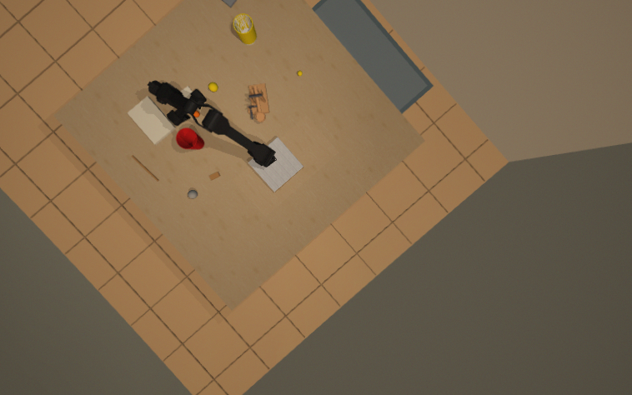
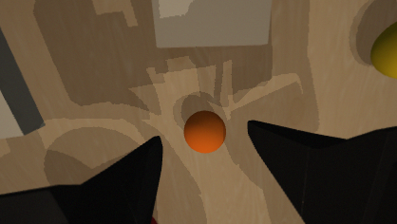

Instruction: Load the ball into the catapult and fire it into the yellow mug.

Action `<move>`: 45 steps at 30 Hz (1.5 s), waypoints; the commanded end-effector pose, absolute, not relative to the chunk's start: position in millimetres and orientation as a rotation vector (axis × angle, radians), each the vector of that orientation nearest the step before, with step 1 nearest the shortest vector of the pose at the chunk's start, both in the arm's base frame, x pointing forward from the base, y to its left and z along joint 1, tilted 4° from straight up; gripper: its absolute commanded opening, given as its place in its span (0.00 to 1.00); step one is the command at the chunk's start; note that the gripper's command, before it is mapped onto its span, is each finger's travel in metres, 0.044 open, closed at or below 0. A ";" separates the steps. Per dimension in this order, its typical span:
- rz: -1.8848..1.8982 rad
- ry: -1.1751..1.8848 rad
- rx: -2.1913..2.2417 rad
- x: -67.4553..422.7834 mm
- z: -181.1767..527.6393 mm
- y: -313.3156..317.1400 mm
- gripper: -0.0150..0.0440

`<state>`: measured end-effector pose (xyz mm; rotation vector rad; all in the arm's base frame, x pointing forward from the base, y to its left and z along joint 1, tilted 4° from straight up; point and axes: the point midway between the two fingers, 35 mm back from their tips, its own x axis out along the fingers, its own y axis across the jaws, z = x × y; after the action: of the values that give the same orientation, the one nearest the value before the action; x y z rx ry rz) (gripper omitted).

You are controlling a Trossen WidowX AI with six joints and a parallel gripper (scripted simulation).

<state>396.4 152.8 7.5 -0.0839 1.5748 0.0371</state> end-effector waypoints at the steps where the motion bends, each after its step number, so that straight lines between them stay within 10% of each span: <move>1: 0.031 1.590 -0.086 393.8 -4.3 151.4 0.76; 7: 0.030 1.591 -0.086 393.5 -9.9 151.1 0.76; 24: 0.030 1.591 -0.086 395.4 -3.2 152.4 0.25; 45: 0.031 1.590 -0.086 404.2 94.7 163.1 0.25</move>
<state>404.2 161.7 78.2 -0.0923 1.5992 0.0305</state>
